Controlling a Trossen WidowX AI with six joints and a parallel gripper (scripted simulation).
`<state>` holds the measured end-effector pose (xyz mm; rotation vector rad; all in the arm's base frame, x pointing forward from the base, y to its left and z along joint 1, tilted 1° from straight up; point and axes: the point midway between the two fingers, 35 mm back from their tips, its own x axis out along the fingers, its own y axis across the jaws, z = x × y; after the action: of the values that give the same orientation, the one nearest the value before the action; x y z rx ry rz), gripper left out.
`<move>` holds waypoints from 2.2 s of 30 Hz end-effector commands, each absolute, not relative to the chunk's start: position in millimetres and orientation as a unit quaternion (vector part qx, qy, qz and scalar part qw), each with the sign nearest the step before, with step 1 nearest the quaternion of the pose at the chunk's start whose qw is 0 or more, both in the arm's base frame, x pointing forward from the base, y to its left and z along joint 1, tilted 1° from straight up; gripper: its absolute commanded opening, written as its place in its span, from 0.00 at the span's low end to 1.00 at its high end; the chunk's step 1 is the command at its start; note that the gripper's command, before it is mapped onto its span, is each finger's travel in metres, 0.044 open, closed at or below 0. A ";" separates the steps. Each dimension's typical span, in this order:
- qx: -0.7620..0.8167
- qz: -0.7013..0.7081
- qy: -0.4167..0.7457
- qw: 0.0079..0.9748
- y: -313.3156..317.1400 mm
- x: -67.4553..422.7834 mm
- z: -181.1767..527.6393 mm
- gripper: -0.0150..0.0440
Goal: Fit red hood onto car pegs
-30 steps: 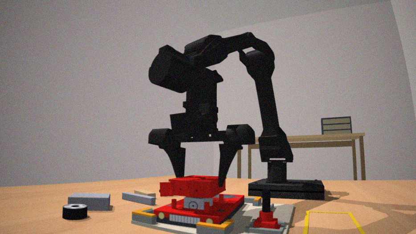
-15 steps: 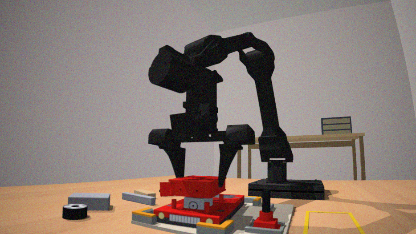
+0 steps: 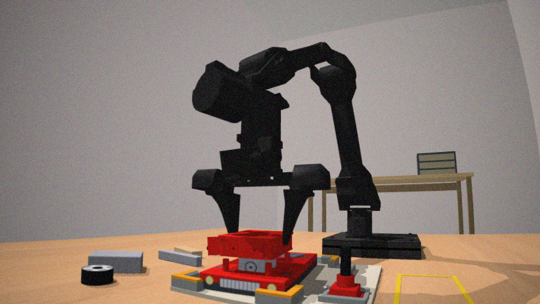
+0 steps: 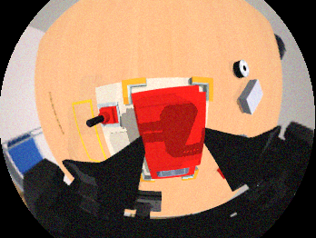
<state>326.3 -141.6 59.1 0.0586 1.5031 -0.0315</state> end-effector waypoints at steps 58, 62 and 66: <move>0.027 -0.014 0.683 0.730 -141.7 326.6 42.5 0.92; 0.027 -0.014 0.683 0.729 -141.8 326.8 44.4 1.00; 0.024 -0.017 0.690 0.723 -142.4 329.0 69.2 1.00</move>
<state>322.9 -139.4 50.2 0.0651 1.5347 -0.0225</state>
